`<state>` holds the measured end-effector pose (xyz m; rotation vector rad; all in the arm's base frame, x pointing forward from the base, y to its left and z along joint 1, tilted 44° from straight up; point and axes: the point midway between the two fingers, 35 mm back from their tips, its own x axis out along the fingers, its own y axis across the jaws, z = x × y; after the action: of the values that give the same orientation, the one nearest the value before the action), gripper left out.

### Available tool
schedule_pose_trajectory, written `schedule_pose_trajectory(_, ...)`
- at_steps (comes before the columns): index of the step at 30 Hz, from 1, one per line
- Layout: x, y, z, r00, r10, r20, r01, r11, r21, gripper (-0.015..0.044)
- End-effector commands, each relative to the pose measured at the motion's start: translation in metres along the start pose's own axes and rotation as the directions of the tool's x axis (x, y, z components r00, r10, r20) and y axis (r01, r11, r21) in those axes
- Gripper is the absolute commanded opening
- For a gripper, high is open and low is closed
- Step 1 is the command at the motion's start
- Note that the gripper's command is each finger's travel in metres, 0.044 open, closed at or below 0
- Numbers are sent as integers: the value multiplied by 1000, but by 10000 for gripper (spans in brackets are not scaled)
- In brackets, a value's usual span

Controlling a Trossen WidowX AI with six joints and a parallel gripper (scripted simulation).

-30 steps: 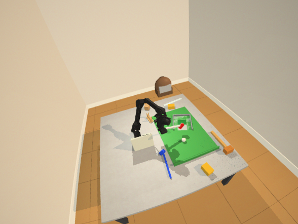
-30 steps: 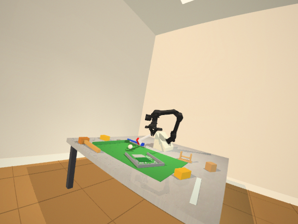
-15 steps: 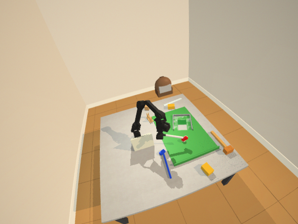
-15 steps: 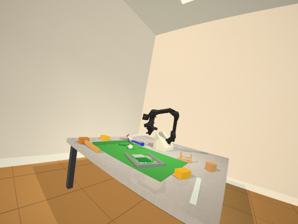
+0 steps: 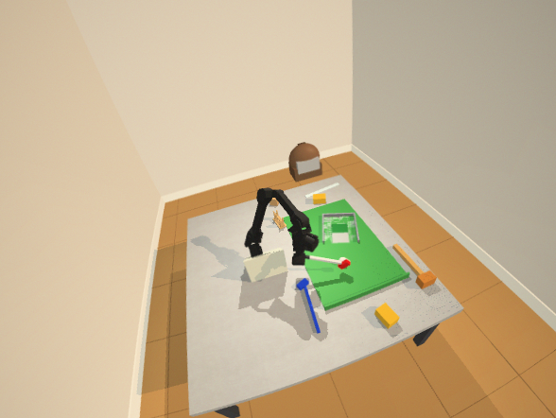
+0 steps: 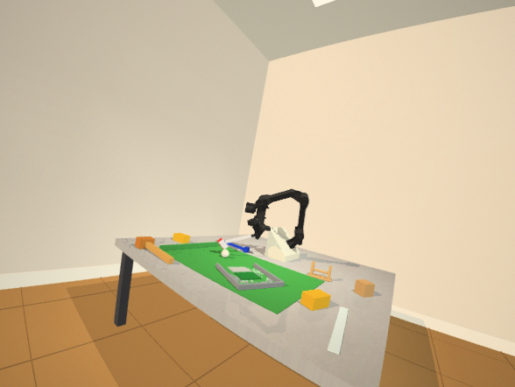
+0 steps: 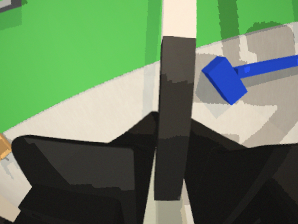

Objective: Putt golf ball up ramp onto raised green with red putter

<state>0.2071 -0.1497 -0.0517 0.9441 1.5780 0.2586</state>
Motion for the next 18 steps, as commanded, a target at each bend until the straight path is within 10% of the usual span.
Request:
schedule_pose_trajectory(1,4,-1,2,1000,3,13,-3,1000,4,0)
schedule_pose_trajectory(18,30,-1,2,1000,4,13,-4,1000,4,0)
